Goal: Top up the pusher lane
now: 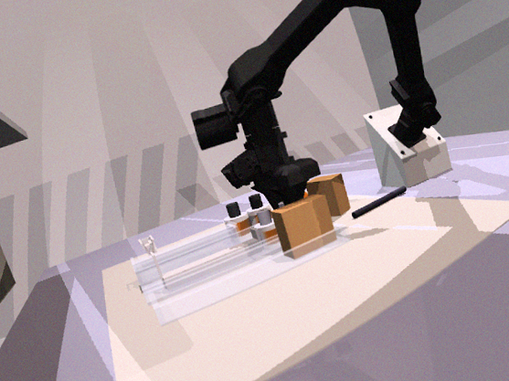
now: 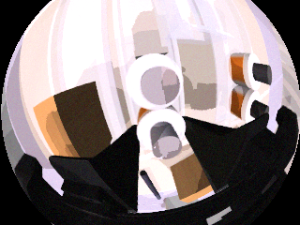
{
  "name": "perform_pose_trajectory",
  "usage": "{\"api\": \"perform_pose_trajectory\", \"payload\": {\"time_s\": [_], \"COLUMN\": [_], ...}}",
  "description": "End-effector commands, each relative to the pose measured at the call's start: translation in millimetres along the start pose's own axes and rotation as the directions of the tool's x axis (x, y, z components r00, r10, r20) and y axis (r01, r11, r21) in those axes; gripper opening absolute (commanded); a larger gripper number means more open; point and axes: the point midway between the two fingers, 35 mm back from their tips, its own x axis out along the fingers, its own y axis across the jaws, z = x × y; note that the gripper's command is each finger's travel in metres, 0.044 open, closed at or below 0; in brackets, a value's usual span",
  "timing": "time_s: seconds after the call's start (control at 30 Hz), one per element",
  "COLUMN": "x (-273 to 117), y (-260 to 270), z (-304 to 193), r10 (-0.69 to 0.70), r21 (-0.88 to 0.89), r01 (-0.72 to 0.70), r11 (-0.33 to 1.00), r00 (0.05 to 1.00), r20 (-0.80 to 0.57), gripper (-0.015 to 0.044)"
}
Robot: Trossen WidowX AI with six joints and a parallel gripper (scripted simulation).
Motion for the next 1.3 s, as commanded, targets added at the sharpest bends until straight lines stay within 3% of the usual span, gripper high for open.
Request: {"api": "perform_pose_trajectory", "payload": {"time_s": [0.0, 1.27], "x": [0.0, 0.2], "y": [0.9, 0.4], "z": [1.1, -6.2], "r10": [0.006, 0.006], "r21": [-0.004, -0.003], "r01": [-0.006, -0.006], "r11": [1.000, 1.000], "r00": [1.000, 1.000], "r20": [0.008, 0.007], "gripper": [0.0000, 0.0000]}}
